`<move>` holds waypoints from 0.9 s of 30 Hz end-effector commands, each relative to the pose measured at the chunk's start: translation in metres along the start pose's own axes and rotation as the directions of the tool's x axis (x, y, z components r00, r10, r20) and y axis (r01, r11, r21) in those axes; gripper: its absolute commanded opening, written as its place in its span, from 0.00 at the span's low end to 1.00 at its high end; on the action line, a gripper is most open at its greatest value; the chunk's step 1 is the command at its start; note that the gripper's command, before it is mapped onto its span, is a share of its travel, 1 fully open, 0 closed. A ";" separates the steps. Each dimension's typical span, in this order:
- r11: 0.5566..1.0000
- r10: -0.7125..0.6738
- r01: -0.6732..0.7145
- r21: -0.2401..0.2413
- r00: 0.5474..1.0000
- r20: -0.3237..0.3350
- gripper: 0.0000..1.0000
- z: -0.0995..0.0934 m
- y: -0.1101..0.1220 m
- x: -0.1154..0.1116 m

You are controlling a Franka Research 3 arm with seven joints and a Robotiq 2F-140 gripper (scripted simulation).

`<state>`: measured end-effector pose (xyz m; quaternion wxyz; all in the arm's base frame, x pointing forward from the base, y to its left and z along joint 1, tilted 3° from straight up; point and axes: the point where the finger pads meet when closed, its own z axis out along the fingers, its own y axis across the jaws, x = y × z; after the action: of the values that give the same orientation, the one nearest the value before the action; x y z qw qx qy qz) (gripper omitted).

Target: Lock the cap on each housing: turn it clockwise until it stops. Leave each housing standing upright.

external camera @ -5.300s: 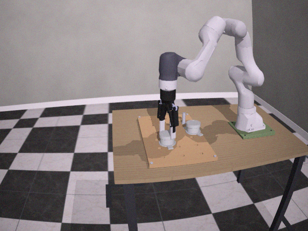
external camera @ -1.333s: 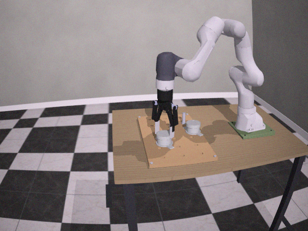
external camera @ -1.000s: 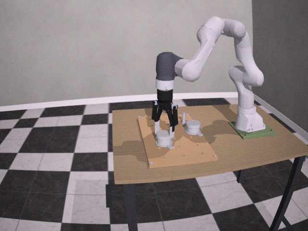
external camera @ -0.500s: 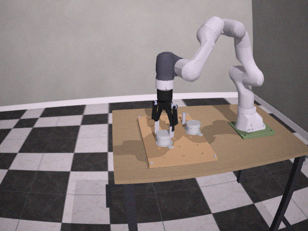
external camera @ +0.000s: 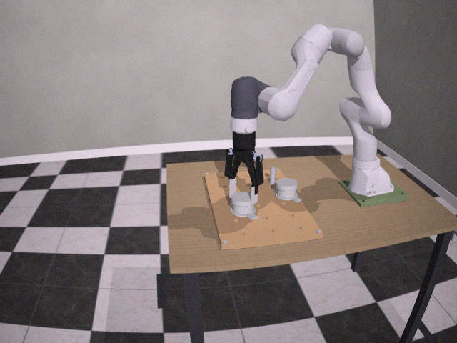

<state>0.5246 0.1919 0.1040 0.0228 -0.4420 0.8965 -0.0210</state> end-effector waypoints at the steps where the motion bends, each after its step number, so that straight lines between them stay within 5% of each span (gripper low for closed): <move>1: 1.000 -0.003 0.003 -0.003 1.000 -0.003 0.10 0.002 -0.004 0.006; 27: 1.000 -0.003 0.003 -0.003 1.000 -0.003 0.10 0.002 -0.021 0.023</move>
<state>0.5278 0.1684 0.1046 0.0228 -0.4396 0.8977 -0.0205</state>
